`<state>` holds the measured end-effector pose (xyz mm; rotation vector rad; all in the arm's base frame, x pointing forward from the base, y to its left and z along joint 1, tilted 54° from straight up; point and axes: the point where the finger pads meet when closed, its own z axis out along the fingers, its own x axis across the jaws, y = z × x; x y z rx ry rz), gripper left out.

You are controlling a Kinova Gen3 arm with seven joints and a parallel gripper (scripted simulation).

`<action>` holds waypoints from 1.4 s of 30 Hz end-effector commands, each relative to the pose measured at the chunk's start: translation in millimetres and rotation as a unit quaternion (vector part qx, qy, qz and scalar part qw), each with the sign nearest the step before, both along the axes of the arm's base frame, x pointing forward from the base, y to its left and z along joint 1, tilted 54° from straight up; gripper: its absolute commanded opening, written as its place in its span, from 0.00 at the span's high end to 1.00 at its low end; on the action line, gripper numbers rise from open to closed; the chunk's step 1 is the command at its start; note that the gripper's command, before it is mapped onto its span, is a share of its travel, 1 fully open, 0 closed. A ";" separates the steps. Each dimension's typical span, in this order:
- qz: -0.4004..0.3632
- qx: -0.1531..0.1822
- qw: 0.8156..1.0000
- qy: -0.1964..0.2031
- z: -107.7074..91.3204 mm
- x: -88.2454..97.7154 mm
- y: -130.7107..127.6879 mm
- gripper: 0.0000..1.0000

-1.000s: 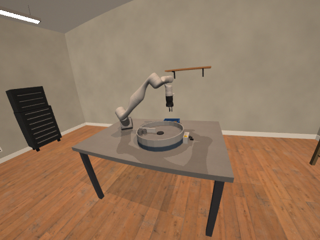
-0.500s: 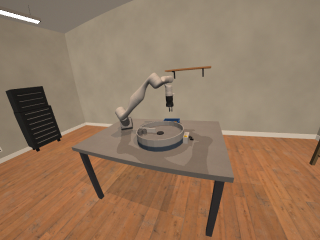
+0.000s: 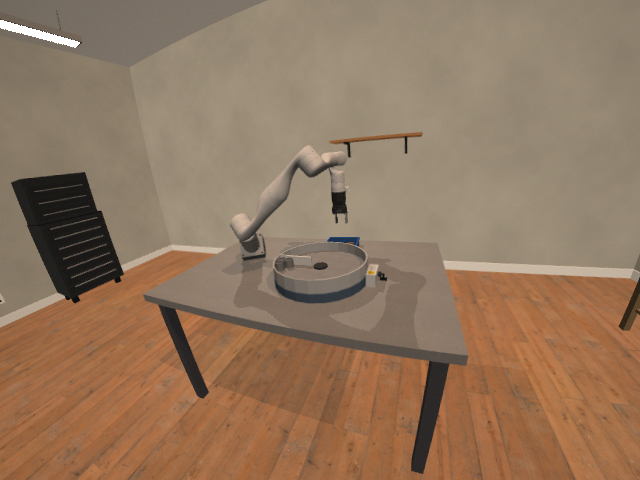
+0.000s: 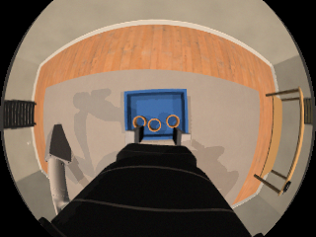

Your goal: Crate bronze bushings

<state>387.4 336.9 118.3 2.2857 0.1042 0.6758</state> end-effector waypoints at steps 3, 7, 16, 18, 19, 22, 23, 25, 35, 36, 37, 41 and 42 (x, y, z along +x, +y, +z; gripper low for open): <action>0.001 0.001 1.000 0.000 0.4 -0.5 1.0 0.00; 0.001 0.001 1.000 0.000 0.4 -0.5 1.0 0.00; 0.001 0.001 1.000 0.000 0.4 -0.5 1.0 0.00; 0.001 0.001 1.000 0.000 0.4 -0.5 1.0 0.00; 0.001 0.001 1.000 0.000 0.4 -0.5 1.0 0.00; 0.001 0.001 1.000 0.000 0.4 -0.5 1.0 0.00; 0.001 0.001 1.000 0.000 0.4 -0.5 1.0 0.00; 0.001 0.001 1.000 0.000 0.4 -0.5 1.0 0.00; 0.067 -0.055 0.994 0.071 1.2 -3.8 4.5 0.00; 0.067 -0.055 0.994 0.071 1.2 -3.8 4.5 0.00; 0.067 -0.055 0.994 0.071 1.2 -3.8 4.5 0.00; 0.067 -0.055 0.994 0.071 1.2 -3.8 4.5 0.00; 0.067 -0.055 0.994 0.071 1.2 -3.8 4.5 0.00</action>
